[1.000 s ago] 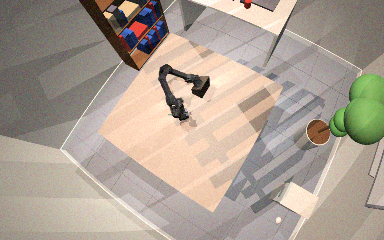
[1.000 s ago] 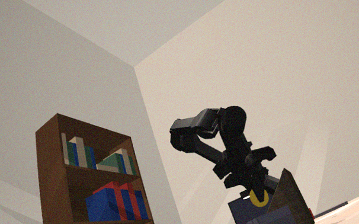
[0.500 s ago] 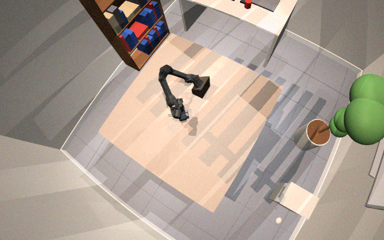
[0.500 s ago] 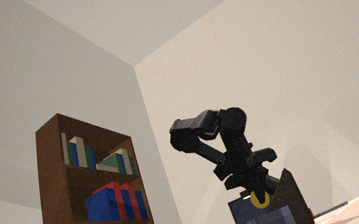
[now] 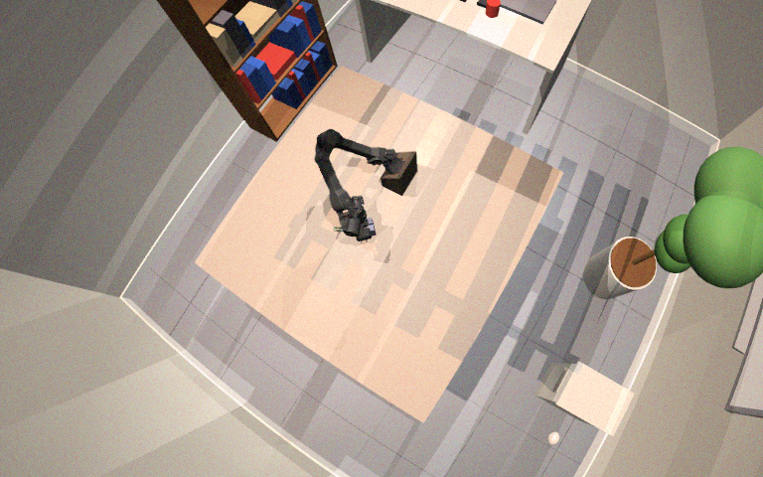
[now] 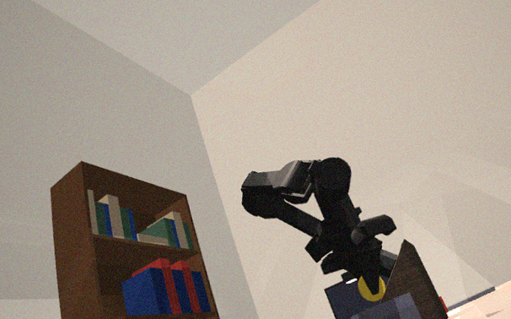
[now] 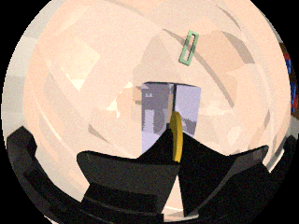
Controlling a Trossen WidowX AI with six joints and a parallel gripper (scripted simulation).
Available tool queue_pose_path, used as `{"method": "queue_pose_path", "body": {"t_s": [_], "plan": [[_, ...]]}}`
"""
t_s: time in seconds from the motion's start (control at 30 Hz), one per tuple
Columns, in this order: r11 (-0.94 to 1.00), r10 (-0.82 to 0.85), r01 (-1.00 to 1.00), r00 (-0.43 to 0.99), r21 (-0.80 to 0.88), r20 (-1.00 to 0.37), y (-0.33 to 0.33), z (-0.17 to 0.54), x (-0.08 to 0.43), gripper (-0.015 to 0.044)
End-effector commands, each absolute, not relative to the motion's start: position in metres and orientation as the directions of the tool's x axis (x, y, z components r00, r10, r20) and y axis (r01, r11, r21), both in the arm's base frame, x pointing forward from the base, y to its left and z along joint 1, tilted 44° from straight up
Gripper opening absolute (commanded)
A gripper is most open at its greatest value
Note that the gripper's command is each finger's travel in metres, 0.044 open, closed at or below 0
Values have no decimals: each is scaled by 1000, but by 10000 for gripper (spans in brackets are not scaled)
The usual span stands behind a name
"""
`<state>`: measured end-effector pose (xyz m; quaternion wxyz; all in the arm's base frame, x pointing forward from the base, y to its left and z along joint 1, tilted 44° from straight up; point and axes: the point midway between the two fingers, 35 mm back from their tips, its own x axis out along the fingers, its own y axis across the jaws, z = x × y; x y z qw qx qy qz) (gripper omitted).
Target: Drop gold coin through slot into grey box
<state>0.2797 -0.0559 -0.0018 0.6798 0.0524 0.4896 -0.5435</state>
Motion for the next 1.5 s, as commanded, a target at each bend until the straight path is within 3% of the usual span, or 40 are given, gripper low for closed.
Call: {"method": "queue_pose_path", "body": {"t_s": [0.0,0.3,0.5,0.8,1.17,1.47], "plan": [[406,-691,787,-69,-465,-720,-58,-3,280,0],[406,-691,787,-69,-465,-719,-61,-7,279,0],[404,-688,790,-70,-461,-722,-59,-5,279,157],[404,-688,790,-70,-461,-722,-59,-5,279,161],[404,-690,786,-74,-468,-720,-29,26,281,440],[403,-692,784,-76,-472,-718,-21,36,280,440]]}}
